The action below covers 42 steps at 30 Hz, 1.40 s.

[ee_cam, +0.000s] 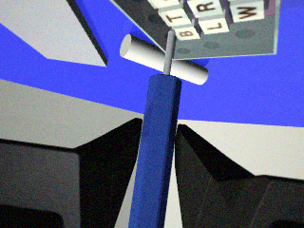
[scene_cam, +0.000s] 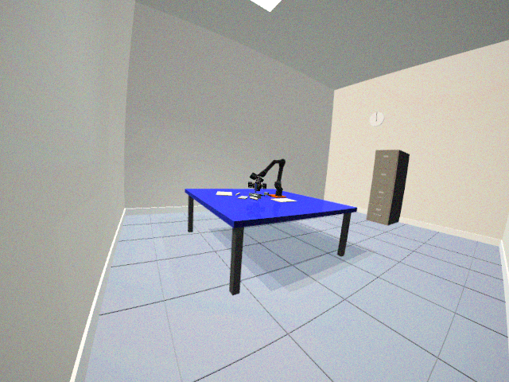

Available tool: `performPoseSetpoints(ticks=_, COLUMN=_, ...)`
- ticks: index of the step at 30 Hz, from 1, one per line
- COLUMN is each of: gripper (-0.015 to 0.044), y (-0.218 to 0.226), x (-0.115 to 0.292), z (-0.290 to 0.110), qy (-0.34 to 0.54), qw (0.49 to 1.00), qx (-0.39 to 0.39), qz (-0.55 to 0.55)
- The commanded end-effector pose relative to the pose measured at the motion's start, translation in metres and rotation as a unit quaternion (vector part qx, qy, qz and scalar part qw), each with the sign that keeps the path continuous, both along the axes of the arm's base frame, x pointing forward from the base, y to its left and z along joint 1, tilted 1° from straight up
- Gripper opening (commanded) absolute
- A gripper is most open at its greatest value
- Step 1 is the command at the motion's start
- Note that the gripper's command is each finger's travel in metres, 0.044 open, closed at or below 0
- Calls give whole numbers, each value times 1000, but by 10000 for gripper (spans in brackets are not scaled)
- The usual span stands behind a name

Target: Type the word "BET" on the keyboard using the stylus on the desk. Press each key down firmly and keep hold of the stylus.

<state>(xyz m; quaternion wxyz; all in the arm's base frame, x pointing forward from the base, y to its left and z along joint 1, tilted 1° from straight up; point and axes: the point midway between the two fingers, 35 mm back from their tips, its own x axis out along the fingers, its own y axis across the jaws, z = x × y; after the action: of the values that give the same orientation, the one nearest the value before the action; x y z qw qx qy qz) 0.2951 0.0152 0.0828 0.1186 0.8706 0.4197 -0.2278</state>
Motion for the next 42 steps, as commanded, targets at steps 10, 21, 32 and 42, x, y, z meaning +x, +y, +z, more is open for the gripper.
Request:
performPoseSetpoints(ticks=10, gripper=81, y=0, x=0, z=-6, qy=2, qw=1000, qx=0, qz=-1)
performPoseSetpoints(ticks=21, gripper=81, y=0, x=0, z=-10, qy=2, qw=1000, qx=0, qz=-1)
performPoseSetpoints(ticks=32, gripper=81, y=0, x=0, z=-10, qy=2, qw=1000, qx=0, qz=-1)
performPoseSetpoints(ticks=42, gripper=81, y=0, x=1, z=7, qy=2, qw=1000, qx=0, qz=-1)
